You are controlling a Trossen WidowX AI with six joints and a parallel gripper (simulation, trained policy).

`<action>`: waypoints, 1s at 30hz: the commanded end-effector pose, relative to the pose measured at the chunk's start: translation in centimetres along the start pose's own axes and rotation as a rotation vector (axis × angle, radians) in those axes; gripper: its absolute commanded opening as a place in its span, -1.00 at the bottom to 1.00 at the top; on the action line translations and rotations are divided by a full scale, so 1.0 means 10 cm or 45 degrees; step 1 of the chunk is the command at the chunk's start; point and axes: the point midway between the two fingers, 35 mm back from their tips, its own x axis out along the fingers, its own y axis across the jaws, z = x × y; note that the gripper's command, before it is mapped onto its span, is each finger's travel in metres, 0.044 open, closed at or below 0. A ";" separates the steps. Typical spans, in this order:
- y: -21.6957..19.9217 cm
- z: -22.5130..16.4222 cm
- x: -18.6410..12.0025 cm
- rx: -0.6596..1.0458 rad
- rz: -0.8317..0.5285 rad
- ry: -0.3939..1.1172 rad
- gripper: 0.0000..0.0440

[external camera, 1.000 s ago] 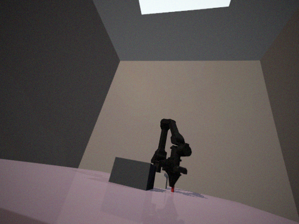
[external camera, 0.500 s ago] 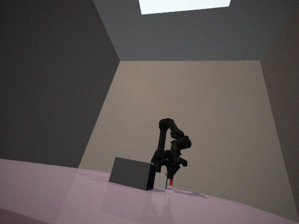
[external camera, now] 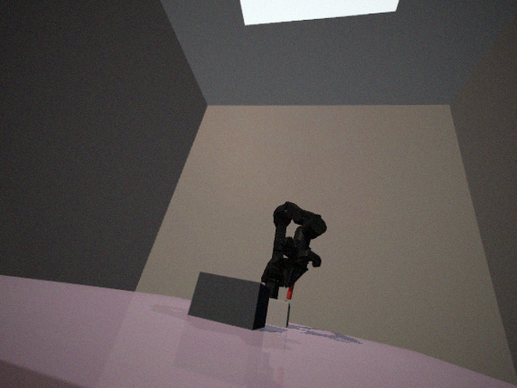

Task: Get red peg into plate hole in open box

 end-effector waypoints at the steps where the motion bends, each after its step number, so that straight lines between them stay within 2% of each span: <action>1: 0.07 0.17 -0.12 -0.004 0.022 -0.035 -1.00; 13: 0.08 0.71 -0.20 0.048 0.006 -0.068 -1.00; 30: -0.03 1.38 0.03 0.186 -0.008 -0.061 -0.99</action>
